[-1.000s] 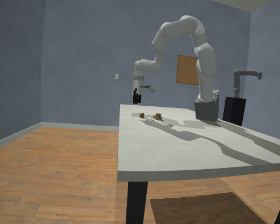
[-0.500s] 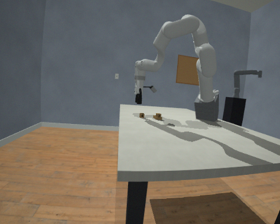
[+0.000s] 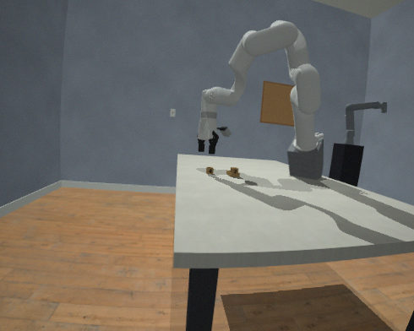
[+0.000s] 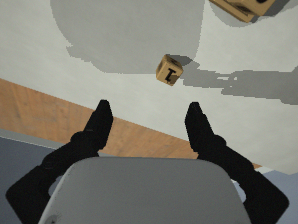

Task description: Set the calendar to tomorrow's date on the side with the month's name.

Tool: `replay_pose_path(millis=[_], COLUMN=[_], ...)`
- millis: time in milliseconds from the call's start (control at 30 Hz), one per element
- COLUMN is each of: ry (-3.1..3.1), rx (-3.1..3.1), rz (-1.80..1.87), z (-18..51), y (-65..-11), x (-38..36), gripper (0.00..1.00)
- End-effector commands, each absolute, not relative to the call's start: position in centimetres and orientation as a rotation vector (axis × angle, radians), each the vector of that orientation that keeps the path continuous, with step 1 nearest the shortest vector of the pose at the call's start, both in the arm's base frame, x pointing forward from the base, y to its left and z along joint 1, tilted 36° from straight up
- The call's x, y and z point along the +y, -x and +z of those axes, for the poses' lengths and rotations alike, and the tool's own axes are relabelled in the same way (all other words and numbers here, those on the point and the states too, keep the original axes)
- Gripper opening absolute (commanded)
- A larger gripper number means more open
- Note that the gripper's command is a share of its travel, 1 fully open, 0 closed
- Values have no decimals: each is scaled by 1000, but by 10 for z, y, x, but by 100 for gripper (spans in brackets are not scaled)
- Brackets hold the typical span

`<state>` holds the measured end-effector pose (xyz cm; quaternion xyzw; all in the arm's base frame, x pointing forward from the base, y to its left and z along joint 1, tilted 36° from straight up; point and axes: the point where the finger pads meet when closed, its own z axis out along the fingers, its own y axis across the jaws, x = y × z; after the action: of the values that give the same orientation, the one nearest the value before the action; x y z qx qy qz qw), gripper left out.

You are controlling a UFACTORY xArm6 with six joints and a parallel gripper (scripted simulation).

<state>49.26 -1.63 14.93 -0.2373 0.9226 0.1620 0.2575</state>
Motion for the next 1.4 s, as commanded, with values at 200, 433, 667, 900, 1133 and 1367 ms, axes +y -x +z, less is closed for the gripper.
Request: replay_pose_path(millis=[200, 433, 667, 900, 1133, 1367], ry=[1041, 1235, 1425, 1631, 1751, 1813], rx=[2310, 2199, 2070, 1905, 1793, 1730], rz=[310, 240, 165, 79, 25, -4], z=[151, 151, 151, 151, 151, 151], y=[-486, -482, -479, -474, -471, -470], x=[-11, -7, -4, -1, 2, 3], gripper=[100, 100, 100, 100, 100, 100])
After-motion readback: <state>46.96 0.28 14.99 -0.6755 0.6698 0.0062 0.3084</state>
